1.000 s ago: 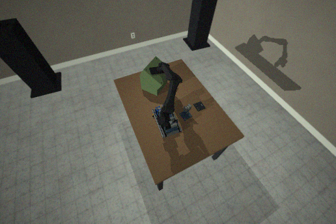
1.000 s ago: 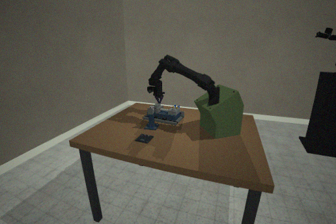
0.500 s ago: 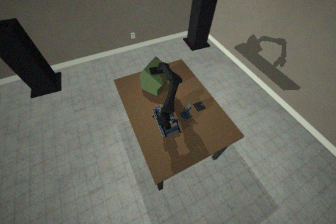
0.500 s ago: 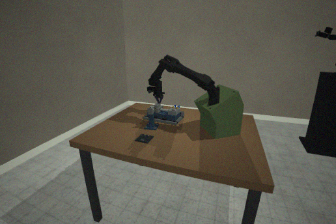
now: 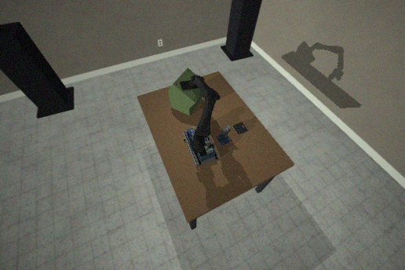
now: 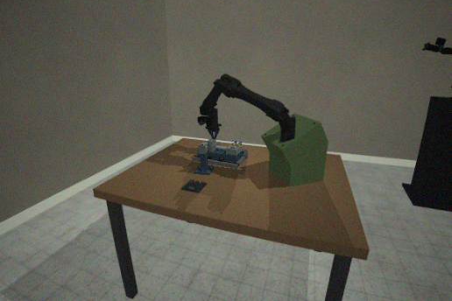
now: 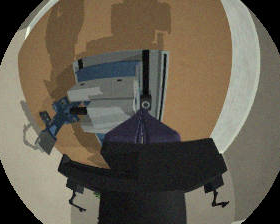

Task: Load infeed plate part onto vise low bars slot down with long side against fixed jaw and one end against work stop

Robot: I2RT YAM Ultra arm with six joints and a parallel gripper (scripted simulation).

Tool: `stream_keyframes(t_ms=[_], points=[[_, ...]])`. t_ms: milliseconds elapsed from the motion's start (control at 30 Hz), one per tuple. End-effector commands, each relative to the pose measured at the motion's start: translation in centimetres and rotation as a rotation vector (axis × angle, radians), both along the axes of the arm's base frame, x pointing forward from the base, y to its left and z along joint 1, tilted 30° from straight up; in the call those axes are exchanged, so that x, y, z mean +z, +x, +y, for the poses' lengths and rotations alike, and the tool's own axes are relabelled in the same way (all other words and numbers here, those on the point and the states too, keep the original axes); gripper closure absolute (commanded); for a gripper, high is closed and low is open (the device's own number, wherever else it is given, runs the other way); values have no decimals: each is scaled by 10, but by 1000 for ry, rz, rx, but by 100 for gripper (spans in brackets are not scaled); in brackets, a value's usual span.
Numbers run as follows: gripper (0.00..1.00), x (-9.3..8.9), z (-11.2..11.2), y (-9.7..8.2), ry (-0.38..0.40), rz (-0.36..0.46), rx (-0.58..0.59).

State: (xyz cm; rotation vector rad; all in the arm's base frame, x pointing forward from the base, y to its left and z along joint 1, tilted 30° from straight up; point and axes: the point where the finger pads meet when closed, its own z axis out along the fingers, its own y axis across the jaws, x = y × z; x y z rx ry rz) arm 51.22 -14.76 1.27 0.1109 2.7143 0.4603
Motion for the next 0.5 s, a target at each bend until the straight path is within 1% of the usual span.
stream_keyframes(t_ms=[0,267,467], points=[[100,30,-13,12,-36,-73,-19],[100,18,-7,2,-19,-37,-21],[100,17,-5,2,-18,-35,-19]])
